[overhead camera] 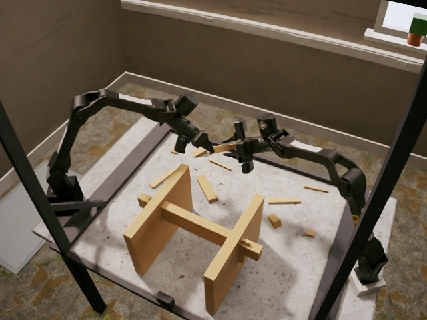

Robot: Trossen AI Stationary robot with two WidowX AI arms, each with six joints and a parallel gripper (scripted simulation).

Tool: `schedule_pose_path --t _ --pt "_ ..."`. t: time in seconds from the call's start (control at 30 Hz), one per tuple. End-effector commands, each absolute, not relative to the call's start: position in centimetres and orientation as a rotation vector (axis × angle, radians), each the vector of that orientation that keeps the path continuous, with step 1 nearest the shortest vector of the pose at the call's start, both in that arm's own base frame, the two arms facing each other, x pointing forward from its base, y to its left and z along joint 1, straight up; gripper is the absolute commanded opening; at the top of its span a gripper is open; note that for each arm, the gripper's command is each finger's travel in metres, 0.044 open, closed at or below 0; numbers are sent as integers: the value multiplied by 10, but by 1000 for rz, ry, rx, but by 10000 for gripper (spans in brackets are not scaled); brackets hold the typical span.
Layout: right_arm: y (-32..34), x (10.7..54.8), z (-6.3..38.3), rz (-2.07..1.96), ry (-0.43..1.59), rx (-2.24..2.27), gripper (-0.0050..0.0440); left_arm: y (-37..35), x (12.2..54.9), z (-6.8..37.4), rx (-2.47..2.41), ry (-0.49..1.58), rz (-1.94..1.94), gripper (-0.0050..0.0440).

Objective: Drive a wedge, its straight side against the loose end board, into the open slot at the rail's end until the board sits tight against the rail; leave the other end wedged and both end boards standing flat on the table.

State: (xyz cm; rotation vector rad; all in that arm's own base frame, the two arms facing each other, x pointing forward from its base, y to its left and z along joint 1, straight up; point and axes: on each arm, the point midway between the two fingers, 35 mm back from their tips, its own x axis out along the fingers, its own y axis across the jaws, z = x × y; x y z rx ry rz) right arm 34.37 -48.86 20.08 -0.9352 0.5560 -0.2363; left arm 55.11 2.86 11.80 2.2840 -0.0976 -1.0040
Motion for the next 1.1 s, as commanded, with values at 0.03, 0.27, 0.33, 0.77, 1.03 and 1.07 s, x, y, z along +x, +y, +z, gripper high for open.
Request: schedule_pose_path --t 0.03,0.27,0.33,0.77,1.03,1.07 --pt "-491 341 214 -253 546 -950 200 29 551 139 2313 -106 -962 10" --pt "-484 333 224 -253 542 -964 200 29 550 137 2310 -106 -967 10" --pt "-482 331 225 -252 543 -965 200 29 550 137 2310 -106 -967 10" --pt "-475 316 232 -248 545 -971 200 29 550 138 2311 -107 -964 10" --pt "-471 308 236 -246 547 -974 200 29 550 138 2311 -107 -964 10" --pt "-470 307 236 -246 548 -974 200 29 550 138 2311 -107 -964 10"
